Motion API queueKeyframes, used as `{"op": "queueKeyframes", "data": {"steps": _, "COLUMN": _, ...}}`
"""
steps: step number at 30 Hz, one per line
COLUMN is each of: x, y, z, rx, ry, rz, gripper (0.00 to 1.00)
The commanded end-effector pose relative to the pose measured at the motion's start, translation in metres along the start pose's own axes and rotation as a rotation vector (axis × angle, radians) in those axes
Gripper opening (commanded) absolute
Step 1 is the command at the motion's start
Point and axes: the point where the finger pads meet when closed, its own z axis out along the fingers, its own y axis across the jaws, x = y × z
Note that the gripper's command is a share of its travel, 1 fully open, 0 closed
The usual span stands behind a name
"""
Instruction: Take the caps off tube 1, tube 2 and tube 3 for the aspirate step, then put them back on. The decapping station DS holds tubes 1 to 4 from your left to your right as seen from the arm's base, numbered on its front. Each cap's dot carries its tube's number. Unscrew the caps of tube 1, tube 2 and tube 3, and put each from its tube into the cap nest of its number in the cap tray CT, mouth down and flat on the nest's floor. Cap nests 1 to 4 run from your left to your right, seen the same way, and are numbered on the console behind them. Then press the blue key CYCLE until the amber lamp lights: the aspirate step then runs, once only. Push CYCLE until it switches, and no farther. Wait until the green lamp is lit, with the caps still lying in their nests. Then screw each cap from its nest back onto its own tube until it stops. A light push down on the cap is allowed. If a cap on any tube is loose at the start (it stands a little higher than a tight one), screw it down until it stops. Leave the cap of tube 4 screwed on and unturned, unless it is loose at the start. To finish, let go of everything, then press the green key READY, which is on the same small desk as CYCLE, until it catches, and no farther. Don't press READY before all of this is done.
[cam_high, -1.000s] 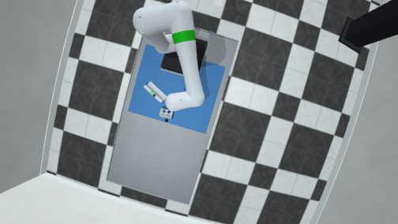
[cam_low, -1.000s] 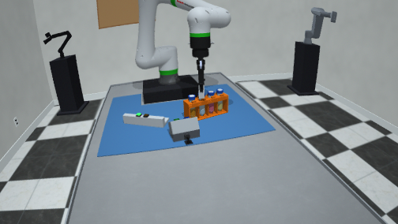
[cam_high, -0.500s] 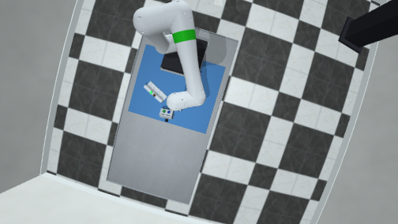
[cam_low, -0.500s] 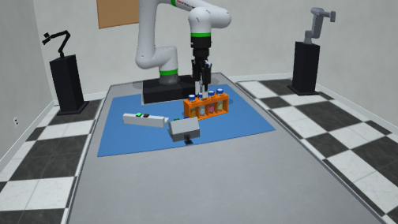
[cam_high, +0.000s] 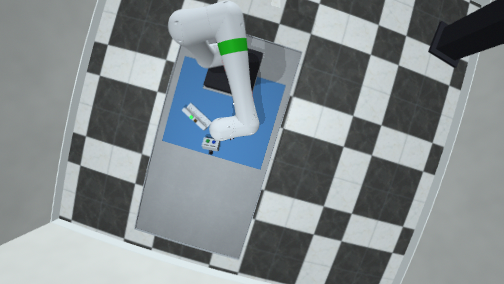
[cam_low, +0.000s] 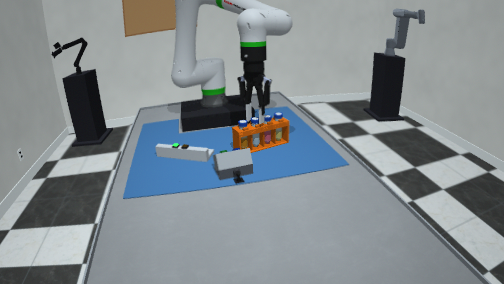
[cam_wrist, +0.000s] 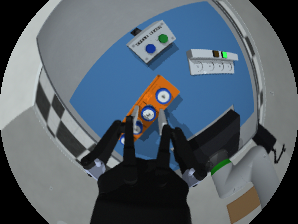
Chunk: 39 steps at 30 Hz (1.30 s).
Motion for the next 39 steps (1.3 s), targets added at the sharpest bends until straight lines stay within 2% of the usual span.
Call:
{"op": "queueKeyframes", "data": {"steps": 1, "x": 0.0002, "y": -0.0001, "z": -0.0002, "rx": 0.0, "ry": -0.001, "rz": -0.001, "gripper": 0.0}}
{"op": "queueKeyframes", "data": {"steps": 12, "x": 0.0002, "y": -0.0001, "z": -0.0002, "rx": 0.0, "ry": -0.001, "rz": -0.001, "gripper": 0.0}}
{"op": "queueKeyframes", "data": {"steps": 15, "x": 0.0002, "y": -0.0001, "z": -0.0001, "rx": 0.0, "ry": -0.001, "rz": 0.049, "gripper": 0.0}}
{"op": "queueKeyframes", "data": {"steps": 30, "x": 0.0002, "y": -0.0001, "z": 0.0007, "rx": 0.0, "ry": -0.002, "rz": 0.79, "gripper": 0.0}}
{"op": "queueKeyframes", "data": {"steps": 32, "x": 0.0002, "y": -0.0001, "z": 0.0007, "rx": 0.0, "ry": -0.002, "rz": 0.79, "gripper": 0.0}}
{"op": "queueKeyframes", "data": {"steps": 37, "x": 0.0002, "y": -0.0001, "z": 0.0009, "rx": 0.0, "ry": -0.001, "rz": 1.047, "gripper": 0.0}}
{"op": "queueKeyframes", "data": {"steps": 39, "x": 0.0002, "y": -0.0001, "z": 0.0009, "rx": 0.0, "ry": -0.001, "rz": 1.047, "gripper": 0.0}}
